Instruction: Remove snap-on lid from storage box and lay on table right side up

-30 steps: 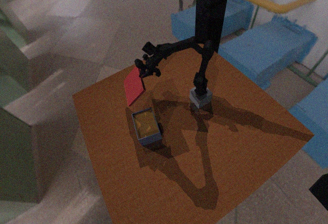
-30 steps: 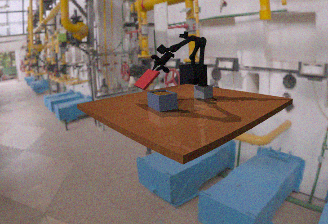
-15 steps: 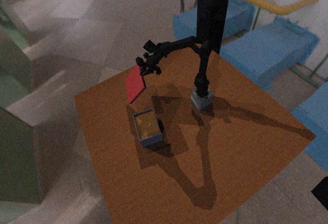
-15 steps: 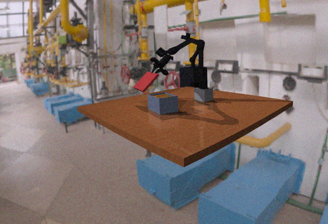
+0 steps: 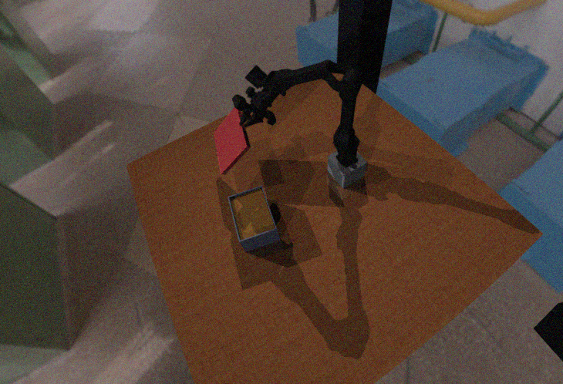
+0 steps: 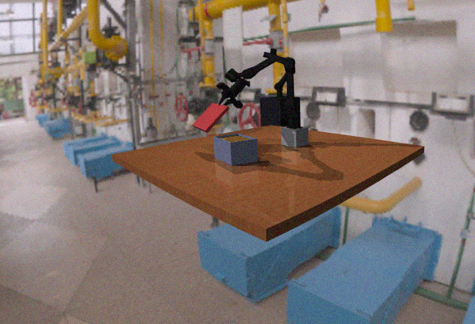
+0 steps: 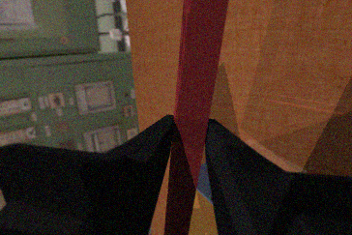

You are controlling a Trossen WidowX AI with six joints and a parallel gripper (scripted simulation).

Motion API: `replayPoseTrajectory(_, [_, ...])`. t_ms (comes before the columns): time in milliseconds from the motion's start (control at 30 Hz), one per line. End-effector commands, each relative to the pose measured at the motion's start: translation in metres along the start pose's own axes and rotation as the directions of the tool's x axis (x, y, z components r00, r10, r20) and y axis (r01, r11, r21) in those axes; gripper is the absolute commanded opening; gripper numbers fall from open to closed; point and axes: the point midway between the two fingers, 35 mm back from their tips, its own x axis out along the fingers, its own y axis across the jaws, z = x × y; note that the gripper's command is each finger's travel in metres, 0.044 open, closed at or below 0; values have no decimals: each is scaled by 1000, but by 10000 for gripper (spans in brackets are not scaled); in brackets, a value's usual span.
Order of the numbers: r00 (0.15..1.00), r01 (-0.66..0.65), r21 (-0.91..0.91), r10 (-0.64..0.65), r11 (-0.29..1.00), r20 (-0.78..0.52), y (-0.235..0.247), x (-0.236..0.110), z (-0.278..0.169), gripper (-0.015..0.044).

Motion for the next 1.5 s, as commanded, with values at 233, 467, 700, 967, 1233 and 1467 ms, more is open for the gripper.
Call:
replayPoseTrajectory(233, [1000,-14,-11,14,1000,-2,-5,4,0,0])
replayPoseTrajectory(467, [1000,-14,-11,14,1000,-2,-12,9,-1,0])
replayPoseTrajectory(700, [1000,-14,-11,14,1000,-2,-16,13,-1,0])
replayPoseTrajectory(967, [1000,-14,-11,14,1000,-2,-21,17,-1,0])
replayPoseTrajectory(1233, [1000,-14,-11,14,1000,-2,-26,21,-1,0])
replayPoseTrajectory(1467, [1000,-14,-11,14,1000,-2,-30,25,0,0])
